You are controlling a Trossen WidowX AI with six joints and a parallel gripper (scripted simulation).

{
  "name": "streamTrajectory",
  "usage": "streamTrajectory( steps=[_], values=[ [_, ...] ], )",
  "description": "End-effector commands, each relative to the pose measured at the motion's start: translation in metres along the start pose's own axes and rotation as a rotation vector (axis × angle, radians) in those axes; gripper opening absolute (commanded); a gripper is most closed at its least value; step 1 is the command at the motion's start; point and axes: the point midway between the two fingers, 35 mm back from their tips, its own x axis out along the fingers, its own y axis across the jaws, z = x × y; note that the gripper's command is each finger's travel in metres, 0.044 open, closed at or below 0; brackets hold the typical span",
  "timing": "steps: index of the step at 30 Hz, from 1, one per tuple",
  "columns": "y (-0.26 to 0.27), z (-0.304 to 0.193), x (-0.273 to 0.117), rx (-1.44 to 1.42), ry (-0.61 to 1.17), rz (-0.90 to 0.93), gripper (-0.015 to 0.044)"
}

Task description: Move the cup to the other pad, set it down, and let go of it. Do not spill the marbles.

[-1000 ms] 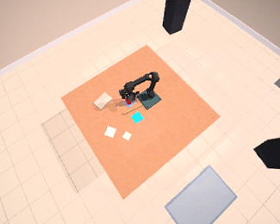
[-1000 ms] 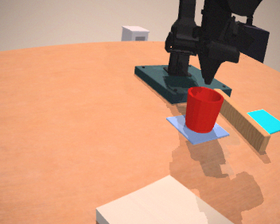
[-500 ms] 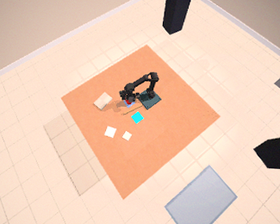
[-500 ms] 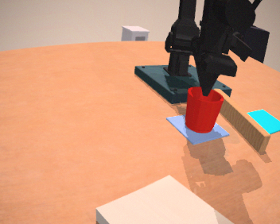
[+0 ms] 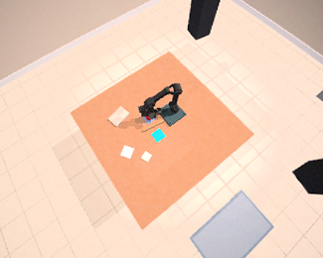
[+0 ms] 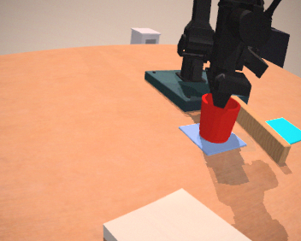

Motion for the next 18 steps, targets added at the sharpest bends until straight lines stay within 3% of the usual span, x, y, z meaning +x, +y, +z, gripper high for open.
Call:
streamTrajectory(
  steps=[1,3,7,18],
  values=[
    [0.0009,-0.0009,0.0048,-0.004,0.005,0.002,0.0148],
    [0.0009,-0.0009,0.0048,-0.004,0.005,0.002,0.0148],
    [0.0008,-0.0001,0.0029,0.0,0.0,0.002,0.0043],
    [0.0006,-0.0001,0.0015,0.0,0.001,0.002,0.0]
  ],
)
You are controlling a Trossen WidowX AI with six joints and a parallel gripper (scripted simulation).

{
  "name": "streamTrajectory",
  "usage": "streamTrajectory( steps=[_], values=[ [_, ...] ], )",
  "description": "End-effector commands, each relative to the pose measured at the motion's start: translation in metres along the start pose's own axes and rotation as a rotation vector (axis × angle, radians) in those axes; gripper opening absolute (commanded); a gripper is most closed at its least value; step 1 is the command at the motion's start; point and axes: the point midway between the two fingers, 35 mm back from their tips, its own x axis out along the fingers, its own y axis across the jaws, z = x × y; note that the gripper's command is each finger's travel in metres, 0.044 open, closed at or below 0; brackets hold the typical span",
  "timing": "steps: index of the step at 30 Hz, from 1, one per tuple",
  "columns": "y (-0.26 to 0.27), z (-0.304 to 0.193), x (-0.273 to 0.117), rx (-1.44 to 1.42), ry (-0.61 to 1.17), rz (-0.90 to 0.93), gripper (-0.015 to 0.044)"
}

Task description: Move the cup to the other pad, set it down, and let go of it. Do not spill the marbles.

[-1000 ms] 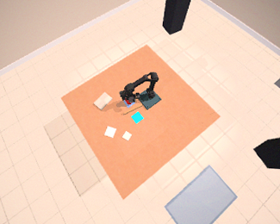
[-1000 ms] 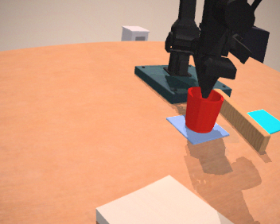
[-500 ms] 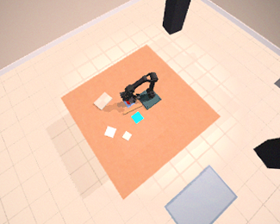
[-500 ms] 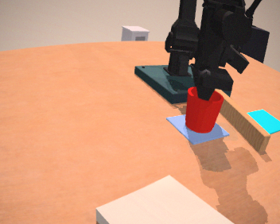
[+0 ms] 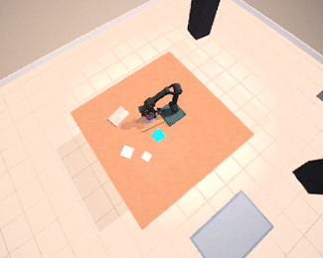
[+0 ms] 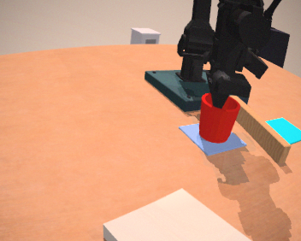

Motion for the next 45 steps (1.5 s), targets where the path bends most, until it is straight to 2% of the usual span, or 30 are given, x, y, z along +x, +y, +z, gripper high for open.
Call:
streamTrajectory(
  steps=[1,23,45],
  values=[
    [0.0,0.0,-0.003,0.0,0.001,0.002,0.0],
    [-0.001,0.002,-0.063,-0.004,0.004,0.001,0.0],
    [0.0,0.004,-0.061,-0.007,0.0,0.003,0.0]
  ],
)
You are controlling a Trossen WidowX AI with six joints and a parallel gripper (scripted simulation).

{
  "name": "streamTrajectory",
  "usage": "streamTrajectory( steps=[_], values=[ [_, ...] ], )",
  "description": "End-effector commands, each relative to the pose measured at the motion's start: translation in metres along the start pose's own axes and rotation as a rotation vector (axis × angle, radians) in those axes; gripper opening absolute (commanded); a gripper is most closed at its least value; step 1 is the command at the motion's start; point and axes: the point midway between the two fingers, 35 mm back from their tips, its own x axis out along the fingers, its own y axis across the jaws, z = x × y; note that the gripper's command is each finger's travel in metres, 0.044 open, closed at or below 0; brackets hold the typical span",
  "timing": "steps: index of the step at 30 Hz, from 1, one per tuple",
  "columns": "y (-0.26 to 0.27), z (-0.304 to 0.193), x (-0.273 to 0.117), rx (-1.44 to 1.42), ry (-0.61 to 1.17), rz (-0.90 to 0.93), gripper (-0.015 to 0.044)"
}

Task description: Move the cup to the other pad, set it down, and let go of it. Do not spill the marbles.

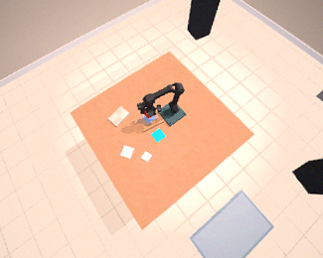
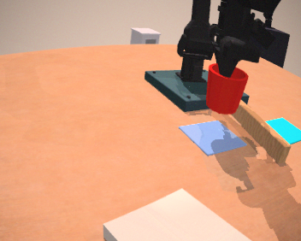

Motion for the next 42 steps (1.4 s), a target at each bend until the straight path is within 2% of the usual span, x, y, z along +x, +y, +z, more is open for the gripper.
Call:
streamTrajectory(
  steps=[1,42],
  values=[
    [0.0,0.001,0.0,0.0,0.0,0.0,0.0],
    [0.021,0.066,-0.002,0.003,-0.002,0.0,0.0]
  ],
)
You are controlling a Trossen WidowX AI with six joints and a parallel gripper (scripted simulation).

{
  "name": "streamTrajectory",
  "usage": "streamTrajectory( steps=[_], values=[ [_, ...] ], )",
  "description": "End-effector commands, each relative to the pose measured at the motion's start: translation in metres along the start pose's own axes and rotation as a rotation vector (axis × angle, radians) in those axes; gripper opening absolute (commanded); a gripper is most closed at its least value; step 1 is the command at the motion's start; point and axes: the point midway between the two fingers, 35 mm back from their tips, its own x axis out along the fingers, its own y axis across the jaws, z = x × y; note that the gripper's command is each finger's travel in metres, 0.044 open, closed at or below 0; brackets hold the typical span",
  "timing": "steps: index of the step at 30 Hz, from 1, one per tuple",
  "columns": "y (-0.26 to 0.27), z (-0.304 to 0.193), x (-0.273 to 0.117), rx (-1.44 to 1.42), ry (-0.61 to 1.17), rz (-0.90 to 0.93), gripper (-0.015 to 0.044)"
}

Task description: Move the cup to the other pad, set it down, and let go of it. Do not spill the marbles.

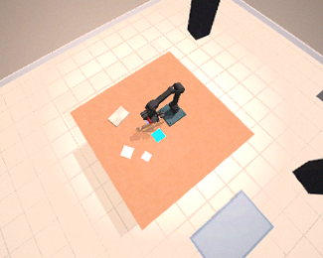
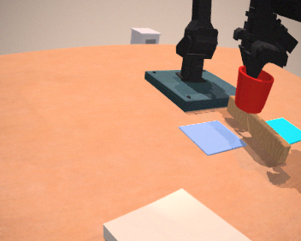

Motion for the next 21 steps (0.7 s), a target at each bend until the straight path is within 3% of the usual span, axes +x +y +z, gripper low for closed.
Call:
streamTrajectory(
  steps=[1,21],
  values=[
    [0.002,0.006,0.0,0.003,0.001,0.001,0.0],
    [0.014,0.039,-0.001,0.003,-0.002,0.001,0.0]
  ],
)
